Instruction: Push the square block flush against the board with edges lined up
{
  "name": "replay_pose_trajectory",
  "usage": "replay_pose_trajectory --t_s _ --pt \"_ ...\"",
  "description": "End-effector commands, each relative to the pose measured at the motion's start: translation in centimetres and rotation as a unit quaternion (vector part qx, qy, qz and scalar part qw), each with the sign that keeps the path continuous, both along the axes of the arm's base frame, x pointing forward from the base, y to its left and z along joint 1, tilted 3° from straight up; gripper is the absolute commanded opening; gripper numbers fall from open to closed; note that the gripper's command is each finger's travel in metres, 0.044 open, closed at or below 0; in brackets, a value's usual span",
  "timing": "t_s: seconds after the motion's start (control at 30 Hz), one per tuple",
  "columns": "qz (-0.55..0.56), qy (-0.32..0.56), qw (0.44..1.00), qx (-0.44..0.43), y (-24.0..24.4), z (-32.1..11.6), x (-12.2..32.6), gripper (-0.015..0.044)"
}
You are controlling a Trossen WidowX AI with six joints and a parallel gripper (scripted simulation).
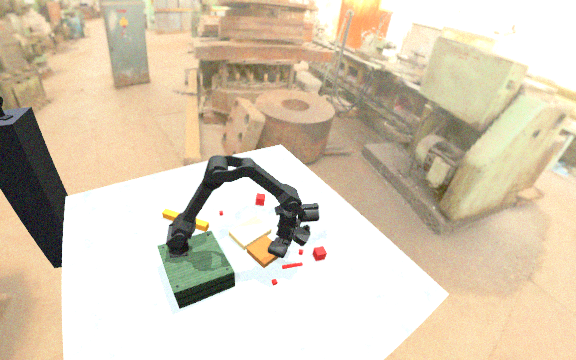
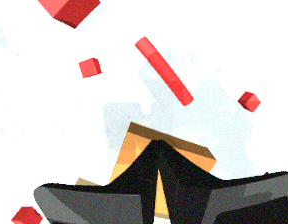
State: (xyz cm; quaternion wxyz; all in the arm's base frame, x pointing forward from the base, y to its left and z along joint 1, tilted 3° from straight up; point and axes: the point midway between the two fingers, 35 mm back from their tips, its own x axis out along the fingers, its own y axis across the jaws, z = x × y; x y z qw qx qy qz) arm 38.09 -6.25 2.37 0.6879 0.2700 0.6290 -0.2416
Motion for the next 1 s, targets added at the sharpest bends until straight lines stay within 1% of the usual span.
replay_pose_trajectory --t_s 0.0,0.27,0.43,0.53,0.6,0.97 --pt "-0.067 0.002 0.998 0.007 -0.9 -0.1 -0.7 0.0000" --pt "-0.193 0.004 0.981 0.018 -2.5 -0.3 -1.9 0.0000" --pt "-0.196 0.004 0.981 0.018 -2.6 -0.6 -1.9 0.0000" --pt "-0.196 0.004 0.981 0.018 -2.5 -4.6 -1.5 0.0000" --pt "-0.196 0.004 0.981 0.018 -2.5 -5.8 -1.5 0.0000" --pt "-0.196 0.005 0.980 0.018 -1.6 -5.8 -1.8 0.0000"
